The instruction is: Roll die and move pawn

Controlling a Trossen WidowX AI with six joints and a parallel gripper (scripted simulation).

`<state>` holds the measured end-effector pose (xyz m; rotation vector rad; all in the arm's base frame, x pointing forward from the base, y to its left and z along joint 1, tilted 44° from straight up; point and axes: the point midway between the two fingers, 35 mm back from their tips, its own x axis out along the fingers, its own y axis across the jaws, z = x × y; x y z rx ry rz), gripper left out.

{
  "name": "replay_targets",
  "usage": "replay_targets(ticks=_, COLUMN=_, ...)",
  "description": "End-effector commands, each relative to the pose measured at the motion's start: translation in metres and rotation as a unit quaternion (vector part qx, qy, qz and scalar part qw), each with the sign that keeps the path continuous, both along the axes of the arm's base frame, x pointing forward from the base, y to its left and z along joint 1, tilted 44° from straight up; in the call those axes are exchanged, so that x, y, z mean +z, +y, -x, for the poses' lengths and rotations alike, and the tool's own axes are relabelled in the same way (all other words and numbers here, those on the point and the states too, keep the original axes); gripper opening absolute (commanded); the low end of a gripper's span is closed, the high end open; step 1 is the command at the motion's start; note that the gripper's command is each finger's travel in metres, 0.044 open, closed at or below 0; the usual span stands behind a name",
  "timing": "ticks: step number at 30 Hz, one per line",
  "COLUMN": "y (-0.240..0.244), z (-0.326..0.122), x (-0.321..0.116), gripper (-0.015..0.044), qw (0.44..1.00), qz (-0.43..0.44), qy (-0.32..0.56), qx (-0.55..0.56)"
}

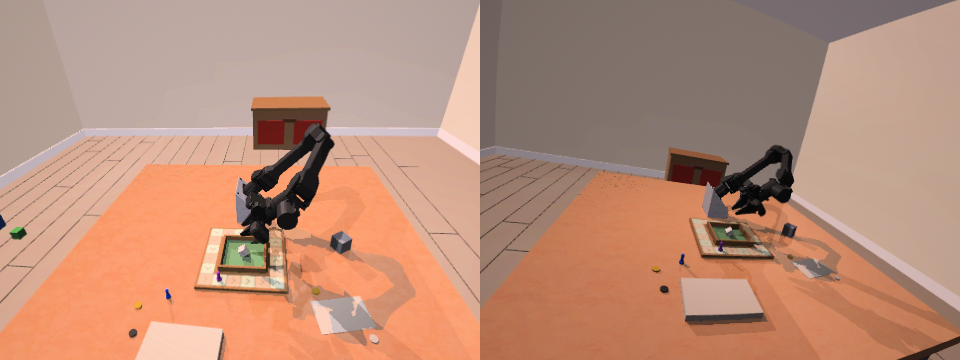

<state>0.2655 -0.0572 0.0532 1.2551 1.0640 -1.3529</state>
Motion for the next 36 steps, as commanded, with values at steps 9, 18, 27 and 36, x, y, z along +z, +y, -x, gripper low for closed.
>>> replay_targets(ticks=9, y=-0.018, z=0.007, x=0.002, gripper=0.044, qw=0.991, qz=-0.129, qy=0.018, qx=0.013)
replay_targets(ticks=18, y=-0.015, z=0.001, x=-0.019, gripper=0.044, qw=0.913, qz=-0.403, qy=-0.066, qx=0.003)
replay_targets(ticks=27, y=-0.037, z=-0.041, x=-0.04, gripper=0.0282, qw=0.909, qz=-0.37, qy=-0.1, qx=0.16)
replay_targets(ticks=36, y=-0.063, z=-0.104, x=-0.083, gripper=0.02, qw=0.839, qz=-0.34, qy=-0.191, qx=0.379)
